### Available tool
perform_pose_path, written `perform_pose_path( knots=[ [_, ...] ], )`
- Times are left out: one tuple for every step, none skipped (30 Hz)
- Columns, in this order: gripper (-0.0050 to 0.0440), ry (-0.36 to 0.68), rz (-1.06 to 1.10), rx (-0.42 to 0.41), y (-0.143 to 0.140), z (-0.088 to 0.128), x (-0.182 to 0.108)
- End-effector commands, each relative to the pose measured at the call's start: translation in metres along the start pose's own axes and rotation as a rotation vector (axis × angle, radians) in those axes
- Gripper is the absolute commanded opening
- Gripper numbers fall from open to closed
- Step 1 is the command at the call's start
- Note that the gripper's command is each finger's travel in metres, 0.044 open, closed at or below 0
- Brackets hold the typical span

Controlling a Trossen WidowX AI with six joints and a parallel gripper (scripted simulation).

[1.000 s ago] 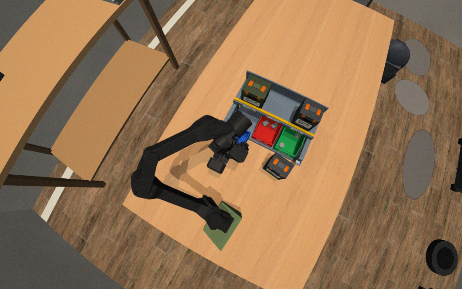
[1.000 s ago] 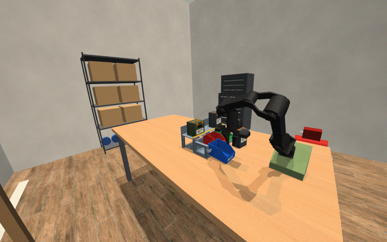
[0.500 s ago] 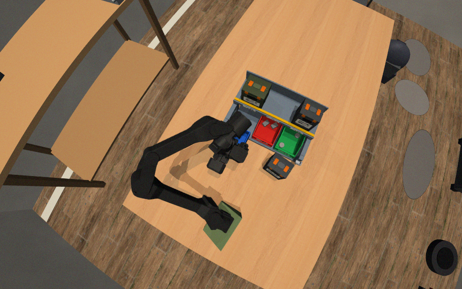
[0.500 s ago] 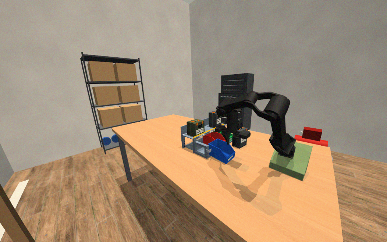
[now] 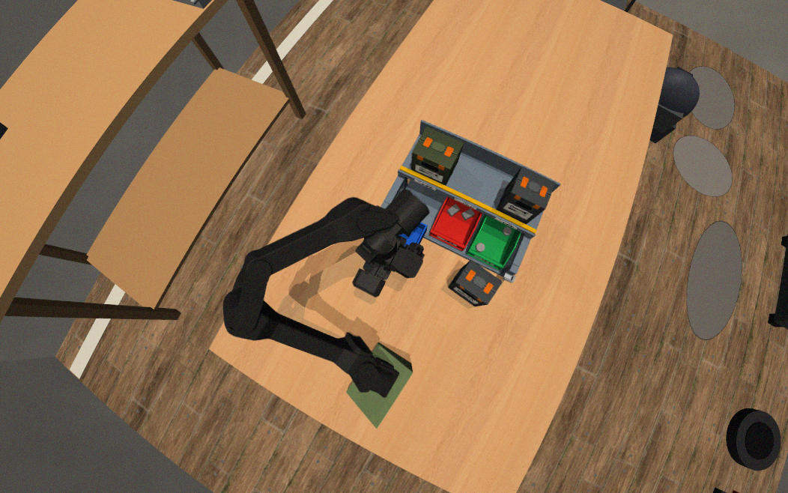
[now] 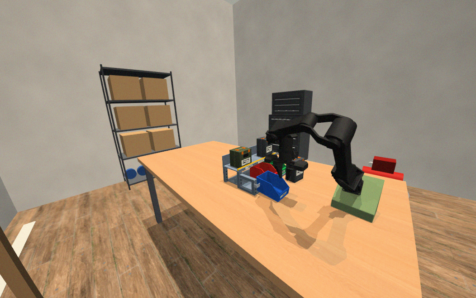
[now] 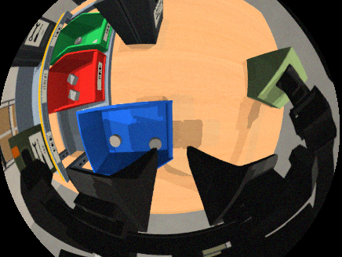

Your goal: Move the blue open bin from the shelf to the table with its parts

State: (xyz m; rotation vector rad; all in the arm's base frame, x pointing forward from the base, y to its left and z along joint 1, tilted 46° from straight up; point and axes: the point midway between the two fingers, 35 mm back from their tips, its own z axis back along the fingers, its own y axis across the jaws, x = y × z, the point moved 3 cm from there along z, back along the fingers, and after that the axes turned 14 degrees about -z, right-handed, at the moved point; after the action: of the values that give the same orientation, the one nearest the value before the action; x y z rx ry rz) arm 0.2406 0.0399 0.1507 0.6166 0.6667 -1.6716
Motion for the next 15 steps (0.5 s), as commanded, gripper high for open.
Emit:
perform_pose_path(
  knots=[
    [0.0150, 0.000, 0.007, 0.009, 0.001, 0.002, -0.002],
    [0.0150, 0.000, 0.006, 0.008, 0.008, 0.005, -0.003],
    [0.0150, 0.001, 0.005, 0.008, 0.015, 0.007, -0.005],
    [0.0150, 0.002, 0.003, 0.008, 0.023, 0.010, -0.007],
    [0.0150, 0.002, 0.002, 0.008, 0.030, 0.013, -0.009],
    [0.0150, 0.003, 0.001, 0.007, 0.037, 0.016, -0.011],
    [0.0150, 0.003, 0.001, 0.007, 0.037, 0.016, -0.011],
    [0.0150, 0.003, 0.001, 0.007, 0.037, 0.016, -0.011],
    [0.0150, 0.003, 0.001, 0.007, 0.037, 0.016, -0.011],
    [0.0150, 0.003, 0.001, 0.007, 0.037, 0.016, -0.011],
    [0.0150, 0.003, 0.001, 0.007, 0.037, 0.016, -0.011],
    [0.0150, 0.003, 0.001, 0.007, 0.037, 0.016, -0.011],
    [0.0150, 0.003, 0.001, 0.007, 0.037, 0.016, -0.011],
    [0.0150, 0.003, 0.001, 0.007, 0.037, 0.016, -0.011],
    [0.0150, 0.003, 0.001, 0.007, 0.037, 0.016, -0.011]
  ],
)
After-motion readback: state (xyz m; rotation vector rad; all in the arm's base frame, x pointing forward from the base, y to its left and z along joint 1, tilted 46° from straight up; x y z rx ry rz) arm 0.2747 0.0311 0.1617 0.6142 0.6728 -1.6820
